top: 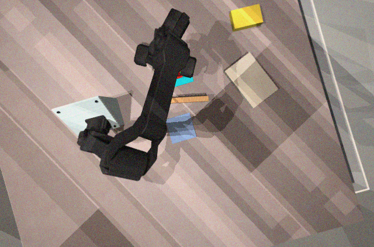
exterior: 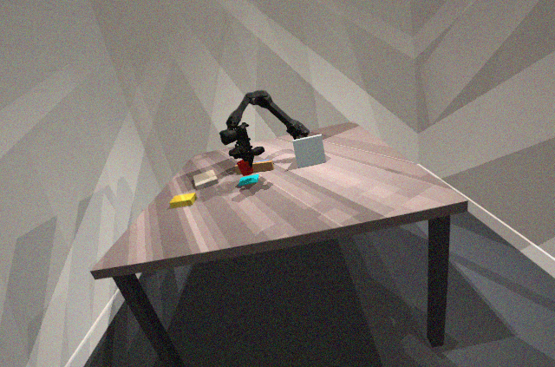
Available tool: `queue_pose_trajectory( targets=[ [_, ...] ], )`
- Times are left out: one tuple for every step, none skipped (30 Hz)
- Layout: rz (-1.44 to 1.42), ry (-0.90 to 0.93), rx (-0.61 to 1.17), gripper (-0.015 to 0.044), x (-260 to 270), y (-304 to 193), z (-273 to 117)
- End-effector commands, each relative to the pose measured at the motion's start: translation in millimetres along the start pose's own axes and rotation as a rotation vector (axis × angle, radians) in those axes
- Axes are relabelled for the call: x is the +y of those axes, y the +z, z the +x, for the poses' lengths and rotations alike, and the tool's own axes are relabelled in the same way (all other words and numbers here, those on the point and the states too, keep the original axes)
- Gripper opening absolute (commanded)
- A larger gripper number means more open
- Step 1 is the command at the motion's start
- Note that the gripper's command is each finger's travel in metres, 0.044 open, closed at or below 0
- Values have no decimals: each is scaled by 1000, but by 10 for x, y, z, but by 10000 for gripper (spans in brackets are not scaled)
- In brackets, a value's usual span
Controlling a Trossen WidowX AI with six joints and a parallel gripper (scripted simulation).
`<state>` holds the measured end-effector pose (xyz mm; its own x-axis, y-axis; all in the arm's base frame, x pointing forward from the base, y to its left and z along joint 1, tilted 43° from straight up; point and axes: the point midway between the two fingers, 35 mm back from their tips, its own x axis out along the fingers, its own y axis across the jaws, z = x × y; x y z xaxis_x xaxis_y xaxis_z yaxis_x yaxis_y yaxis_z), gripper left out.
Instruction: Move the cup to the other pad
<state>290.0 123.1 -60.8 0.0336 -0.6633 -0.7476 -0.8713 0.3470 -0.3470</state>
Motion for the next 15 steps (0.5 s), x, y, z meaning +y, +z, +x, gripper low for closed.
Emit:
queue_pose_trajectory(
  targets=[
    [-5, -6, -1, 0, -5, 4, 51],
    [-5, -6, -1, 0, -5, 5, 68],
    [-5, -6, -1, 0, -5, 5, 85],
    [-5, -6, -1, 0, -5, 5, 102],
    [-5, -6, 0, 0, -5, 6, 119],
    [-5, -6, 0, 0, -5, 6, 136],
    [-5, -6, 0, 0, -4, 6, 153],
    [-5, -6, 0, 0, -4, 6, 170],
    [-5, -6, 0, 0, -4, 6, 187],
    [-5, -6, 0, 0, -3, 6, 204],
    [-5, -6, 0, 0, -3, 6, 220],
    [-5, -6, 0, 0, -2, 5, 237],
    [-5, -6, 0, 0, -2, 5, 254],
    [-5, -6, 0, 0, -1, 4, 271],
    [-5, -7, 0, 0, -1, 4, 287]
  ],
)
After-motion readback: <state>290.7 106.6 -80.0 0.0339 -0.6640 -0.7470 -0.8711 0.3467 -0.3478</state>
